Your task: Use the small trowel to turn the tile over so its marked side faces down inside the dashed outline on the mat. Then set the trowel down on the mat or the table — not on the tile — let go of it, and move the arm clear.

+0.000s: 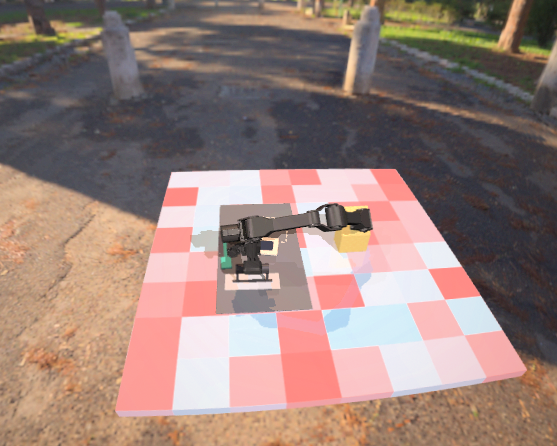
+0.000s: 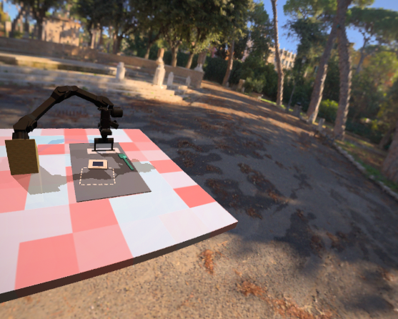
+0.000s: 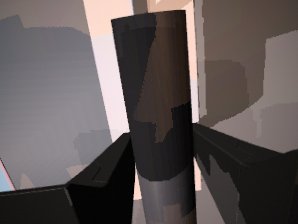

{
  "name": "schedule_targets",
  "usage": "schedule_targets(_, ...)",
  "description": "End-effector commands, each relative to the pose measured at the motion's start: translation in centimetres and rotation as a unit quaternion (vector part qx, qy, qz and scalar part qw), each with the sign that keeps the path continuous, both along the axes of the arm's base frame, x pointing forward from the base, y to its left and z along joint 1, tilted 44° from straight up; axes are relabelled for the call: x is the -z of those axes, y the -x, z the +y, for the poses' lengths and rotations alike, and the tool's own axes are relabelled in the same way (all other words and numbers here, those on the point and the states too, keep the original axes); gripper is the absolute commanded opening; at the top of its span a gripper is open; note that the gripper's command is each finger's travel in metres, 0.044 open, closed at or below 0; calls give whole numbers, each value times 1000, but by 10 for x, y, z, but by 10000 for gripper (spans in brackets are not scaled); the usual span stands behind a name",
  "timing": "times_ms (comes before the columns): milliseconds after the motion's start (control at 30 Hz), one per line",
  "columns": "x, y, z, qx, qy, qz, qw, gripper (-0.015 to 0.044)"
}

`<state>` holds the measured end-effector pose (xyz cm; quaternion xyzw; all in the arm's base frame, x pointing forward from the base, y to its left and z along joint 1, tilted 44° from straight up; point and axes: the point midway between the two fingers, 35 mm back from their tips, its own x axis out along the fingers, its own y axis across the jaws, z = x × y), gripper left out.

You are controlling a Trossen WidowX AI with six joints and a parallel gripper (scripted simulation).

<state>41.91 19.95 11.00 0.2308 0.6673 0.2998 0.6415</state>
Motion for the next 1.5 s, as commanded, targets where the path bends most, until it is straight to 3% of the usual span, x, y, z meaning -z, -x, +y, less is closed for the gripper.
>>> schedule_targets(0,2,1,1,7,0,10,1000,130)
schedule_targets(567,2,1,1,186,18,182,965,130)
schedule_targets(1300,2,1,1,392,39,382,836,130)
schedule_targets(1467,2,1,1,405,40,394,824,130)
